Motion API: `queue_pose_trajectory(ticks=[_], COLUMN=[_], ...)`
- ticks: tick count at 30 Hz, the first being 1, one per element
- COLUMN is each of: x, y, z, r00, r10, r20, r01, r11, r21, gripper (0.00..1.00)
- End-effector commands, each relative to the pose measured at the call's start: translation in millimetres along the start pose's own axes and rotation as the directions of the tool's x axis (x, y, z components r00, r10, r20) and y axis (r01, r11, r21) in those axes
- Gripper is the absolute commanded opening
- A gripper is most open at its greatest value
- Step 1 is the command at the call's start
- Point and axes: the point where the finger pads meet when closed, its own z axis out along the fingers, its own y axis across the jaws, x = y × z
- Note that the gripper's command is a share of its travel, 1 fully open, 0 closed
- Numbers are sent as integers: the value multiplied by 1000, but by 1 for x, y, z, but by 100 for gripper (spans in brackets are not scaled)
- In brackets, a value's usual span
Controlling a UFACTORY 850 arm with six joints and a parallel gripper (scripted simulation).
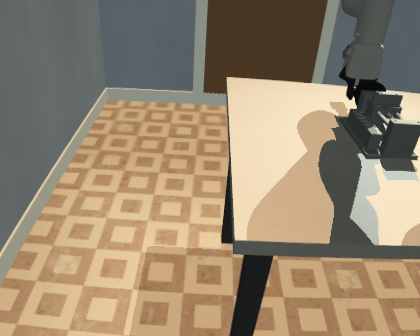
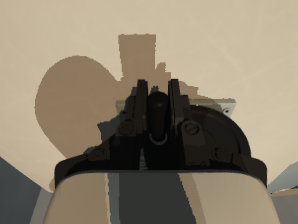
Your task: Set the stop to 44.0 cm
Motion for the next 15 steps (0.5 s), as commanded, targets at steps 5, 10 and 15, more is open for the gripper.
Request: queue_pose_trajectory(ticks=[5, 10, 15], x=[0, 0, 0], y=[-1, 4, 15], z=[-12, -26, -36], r00=[1000, 1000, 1000], r10=[1, 1, 1], r20=[2, 2, 2], r01=[-1, -1, -1], r11=[1000, 1000, 1000], r21=[-2, -2, -2], gripper=[6, 6, 6])
